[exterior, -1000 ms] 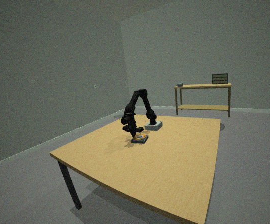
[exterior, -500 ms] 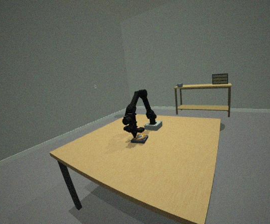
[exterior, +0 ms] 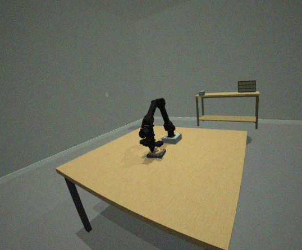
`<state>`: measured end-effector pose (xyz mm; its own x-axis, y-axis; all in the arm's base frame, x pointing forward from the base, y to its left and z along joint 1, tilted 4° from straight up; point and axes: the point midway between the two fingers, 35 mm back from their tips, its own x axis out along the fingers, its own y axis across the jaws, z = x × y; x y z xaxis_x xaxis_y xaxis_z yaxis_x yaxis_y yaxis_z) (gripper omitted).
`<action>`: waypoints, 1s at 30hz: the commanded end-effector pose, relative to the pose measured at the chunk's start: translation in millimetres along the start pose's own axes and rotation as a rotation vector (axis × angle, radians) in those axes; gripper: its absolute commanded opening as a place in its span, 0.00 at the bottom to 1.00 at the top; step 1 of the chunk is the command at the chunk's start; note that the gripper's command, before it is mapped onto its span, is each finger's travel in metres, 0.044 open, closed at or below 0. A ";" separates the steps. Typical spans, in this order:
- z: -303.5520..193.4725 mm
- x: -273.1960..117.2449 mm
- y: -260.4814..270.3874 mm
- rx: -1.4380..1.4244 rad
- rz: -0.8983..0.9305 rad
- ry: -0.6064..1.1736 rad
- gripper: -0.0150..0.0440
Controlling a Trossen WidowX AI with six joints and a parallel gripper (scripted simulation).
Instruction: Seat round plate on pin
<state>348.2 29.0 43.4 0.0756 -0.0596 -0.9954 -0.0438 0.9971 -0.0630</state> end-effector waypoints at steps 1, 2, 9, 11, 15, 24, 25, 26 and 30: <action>-1.1 0.3 7.8 -0.001 0.007 0.004 0.25; -1.3 0.3 9.1 -0.001 0.007 0.004 0.25; -3.3 -0.2 17.5 -0.001 0.008 0.004 0.25; -4.3 -0.5 20.5 -0.001 0.008 0.004 0.25; -7.1 -0.9 26.0 -0.001 0.009 0.004 0.25; -16.3 -2.4 38.4 -0.001 0.010 0.005 0.25; -17.7 -2.5 39.6 -0.001 0.010 0.005 0.25; -19.1 -2.8 40.8 -0.001 0.010 0.006 0.25; -24.8 -3.5 45.4 -0.001 0.011 0.006 0.25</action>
<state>327.3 68.5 42.3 0.0704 -0.0527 -0.9961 -0.0469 0.9973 -0.0561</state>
